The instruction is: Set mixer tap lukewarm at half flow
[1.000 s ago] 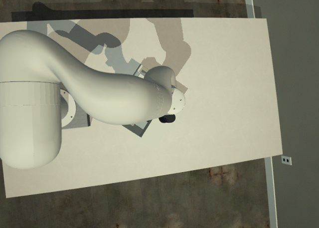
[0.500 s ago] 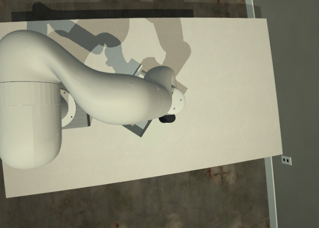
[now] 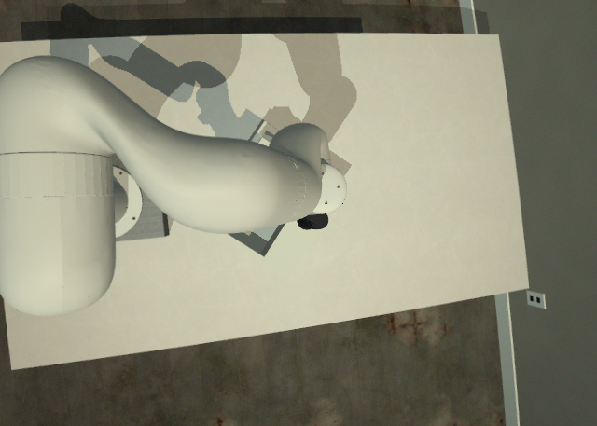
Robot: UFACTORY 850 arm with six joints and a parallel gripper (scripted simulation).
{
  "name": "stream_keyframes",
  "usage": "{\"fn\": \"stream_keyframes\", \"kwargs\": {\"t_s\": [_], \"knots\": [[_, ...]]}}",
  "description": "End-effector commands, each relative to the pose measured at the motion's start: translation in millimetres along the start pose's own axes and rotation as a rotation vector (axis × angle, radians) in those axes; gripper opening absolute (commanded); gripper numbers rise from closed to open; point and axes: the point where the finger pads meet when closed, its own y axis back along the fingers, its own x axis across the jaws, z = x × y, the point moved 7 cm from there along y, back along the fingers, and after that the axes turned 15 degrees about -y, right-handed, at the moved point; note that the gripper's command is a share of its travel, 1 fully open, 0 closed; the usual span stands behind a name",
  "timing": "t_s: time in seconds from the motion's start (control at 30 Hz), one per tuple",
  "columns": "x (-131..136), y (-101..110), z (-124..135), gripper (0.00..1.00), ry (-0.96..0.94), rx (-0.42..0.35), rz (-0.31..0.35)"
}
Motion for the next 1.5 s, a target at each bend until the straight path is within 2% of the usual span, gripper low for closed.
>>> {"fn": "stream_keyframes", "kwargs": {"t_s": [0.0, 0.93, 1.23, 1.47], "knots": [[0.5, 0.7, 0.4, 0.00, 0.000, -0.001, 0.001], [0.5, 0.8, 0.5, 0.00, 0.000, -0.001, 0.001], [1.6, 14.2, 4.5, 0.00, 0.000, -0.001, 0.001], [1.6, 14.7, 4.7, 0.00, 0.000, -0.001, 0.001]]}}
